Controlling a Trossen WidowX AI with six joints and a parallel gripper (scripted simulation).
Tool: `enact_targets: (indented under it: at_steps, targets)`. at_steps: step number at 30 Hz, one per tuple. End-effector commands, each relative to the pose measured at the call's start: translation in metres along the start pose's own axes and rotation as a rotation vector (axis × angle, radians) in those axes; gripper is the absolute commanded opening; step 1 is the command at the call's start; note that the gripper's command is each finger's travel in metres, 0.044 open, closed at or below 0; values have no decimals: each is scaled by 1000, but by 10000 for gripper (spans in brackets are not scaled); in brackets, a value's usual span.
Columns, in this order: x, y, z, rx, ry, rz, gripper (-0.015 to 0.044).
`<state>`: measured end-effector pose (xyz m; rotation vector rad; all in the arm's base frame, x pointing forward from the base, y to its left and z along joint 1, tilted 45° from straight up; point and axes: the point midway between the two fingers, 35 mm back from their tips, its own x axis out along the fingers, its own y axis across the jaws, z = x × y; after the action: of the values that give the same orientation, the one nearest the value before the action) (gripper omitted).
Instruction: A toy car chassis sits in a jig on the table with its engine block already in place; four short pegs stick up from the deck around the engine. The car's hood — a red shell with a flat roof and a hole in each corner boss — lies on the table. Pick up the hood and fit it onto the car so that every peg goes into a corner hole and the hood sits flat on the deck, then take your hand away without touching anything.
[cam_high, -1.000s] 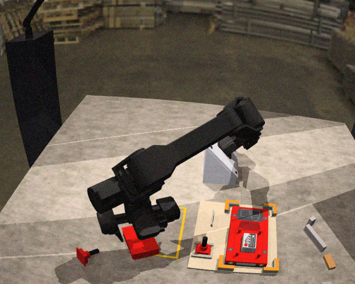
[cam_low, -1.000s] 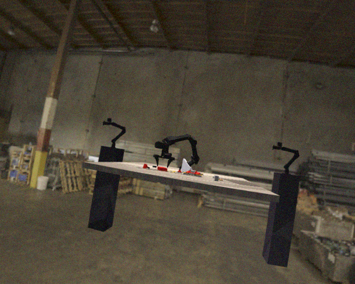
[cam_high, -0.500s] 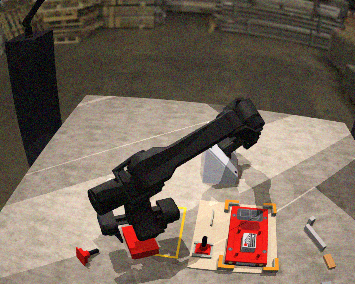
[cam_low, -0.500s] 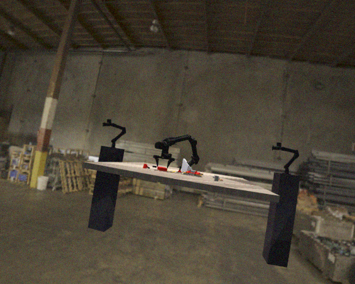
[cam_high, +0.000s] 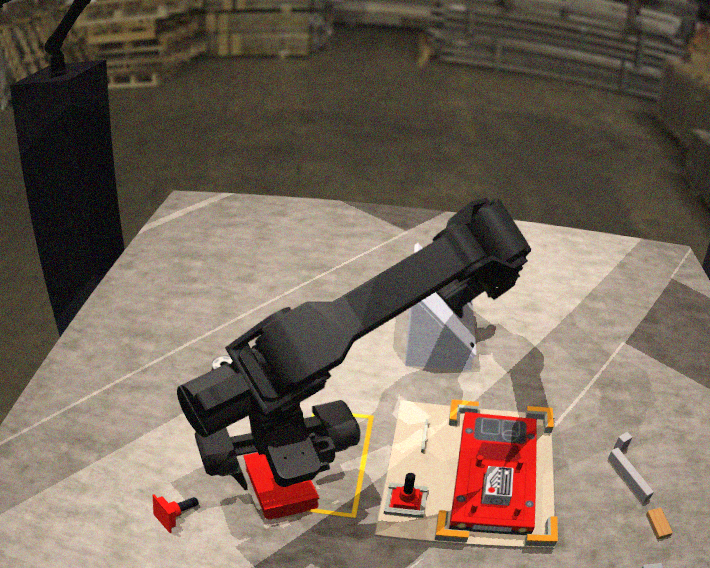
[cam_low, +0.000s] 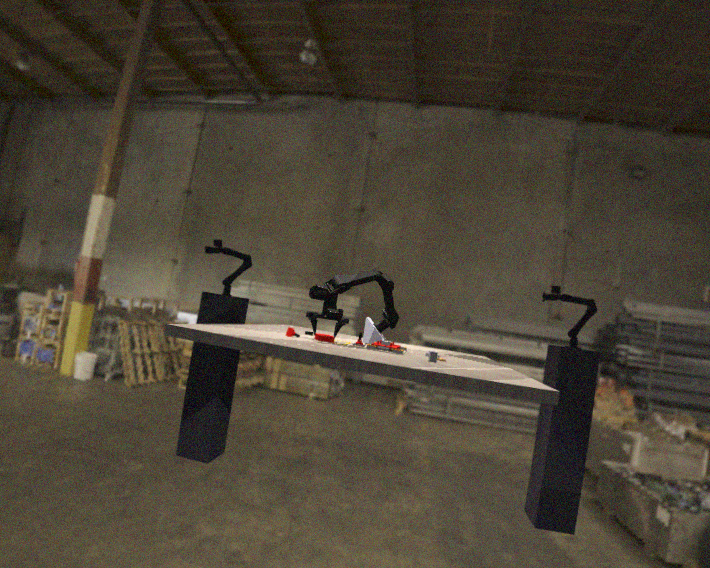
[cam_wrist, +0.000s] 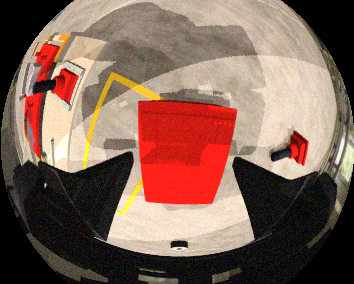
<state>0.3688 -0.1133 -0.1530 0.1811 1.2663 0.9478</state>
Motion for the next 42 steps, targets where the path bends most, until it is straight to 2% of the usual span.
enact_targets:
  at_steps: [1, 16, 20, 29, 39, 42]
  targets:
    - [5, 1, -2, 9, -2, 9, 440]
    - [11, 1, -2, 8, -2, 9, 440]
    - [8, 0, 0, 0, 0, 1, 335]
    - [8, 0, 0, 0, 0, 1, 275]
    - [-5, 0, 0, 1, 0, 1, 12]
    - [-14, 0, -1, 2, 0, 1, 0]
